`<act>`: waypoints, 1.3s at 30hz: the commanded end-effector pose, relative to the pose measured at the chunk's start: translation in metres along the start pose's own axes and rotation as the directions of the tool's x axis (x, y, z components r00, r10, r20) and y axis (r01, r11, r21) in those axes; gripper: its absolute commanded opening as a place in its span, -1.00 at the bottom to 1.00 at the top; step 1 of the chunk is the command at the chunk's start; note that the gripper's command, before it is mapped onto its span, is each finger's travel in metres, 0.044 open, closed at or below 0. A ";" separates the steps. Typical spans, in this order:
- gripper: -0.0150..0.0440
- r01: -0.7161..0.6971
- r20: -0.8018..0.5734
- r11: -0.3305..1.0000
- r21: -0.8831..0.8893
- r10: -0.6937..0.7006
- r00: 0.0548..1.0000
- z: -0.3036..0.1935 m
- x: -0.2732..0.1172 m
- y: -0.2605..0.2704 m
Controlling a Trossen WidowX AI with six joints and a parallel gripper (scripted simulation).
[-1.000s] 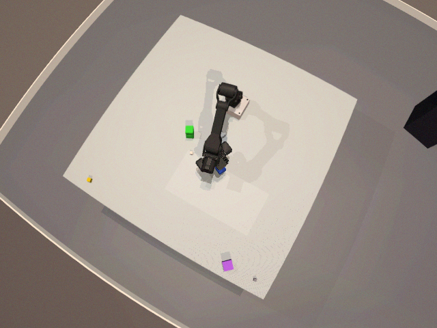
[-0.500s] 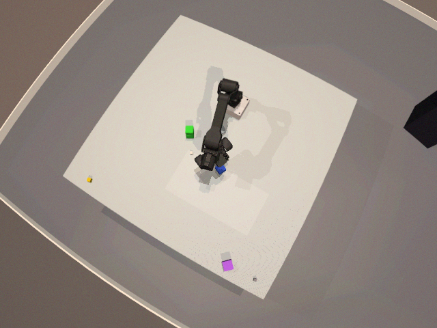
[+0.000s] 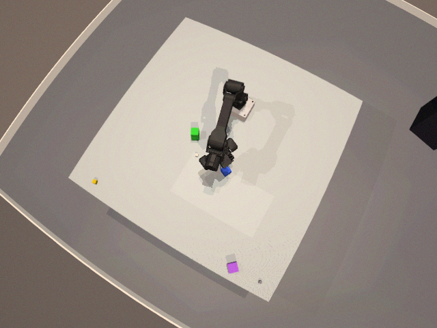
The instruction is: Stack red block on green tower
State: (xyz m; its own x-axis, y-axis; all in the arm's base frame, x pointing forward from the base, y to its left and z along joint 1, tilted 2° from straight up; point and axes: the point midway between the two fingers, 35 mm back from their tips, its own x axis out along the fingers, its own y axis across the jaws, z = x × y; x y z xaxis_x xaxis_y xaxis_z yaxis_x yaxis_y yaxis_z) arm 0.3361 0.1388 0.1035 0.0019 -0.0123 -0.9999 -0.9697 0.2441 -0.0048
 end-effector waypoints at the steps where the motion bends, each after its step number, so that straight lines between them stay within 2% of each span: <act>1: -0.49 0.008 -0.001 1.000 0.002 -0.008 1.000 -0.018 -0.003 -0.006; 16: -0.49 0.010 -0.008 1.000 0.002 -0.010 1.000 -0.109 -0.005 -0.023; 32: -0.49 0.009 -0.017 1.000 0.002 -0.009 1.000 -0.198 -0.004 -0.012; 39: -0.49 0.008 -0.018 1.000 0.002 -0.008 1.000 -0.210 -0.003 -0.009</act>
State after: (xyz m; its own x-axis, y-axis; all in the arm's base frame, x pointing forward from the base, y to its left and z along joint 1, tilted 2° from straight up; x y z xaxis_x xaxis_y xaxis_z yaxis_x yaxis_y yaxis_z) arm 0.2967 -0.0650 0.1092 0.0041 -0.0277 -0.9996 -0.9665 0.2563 -0.0111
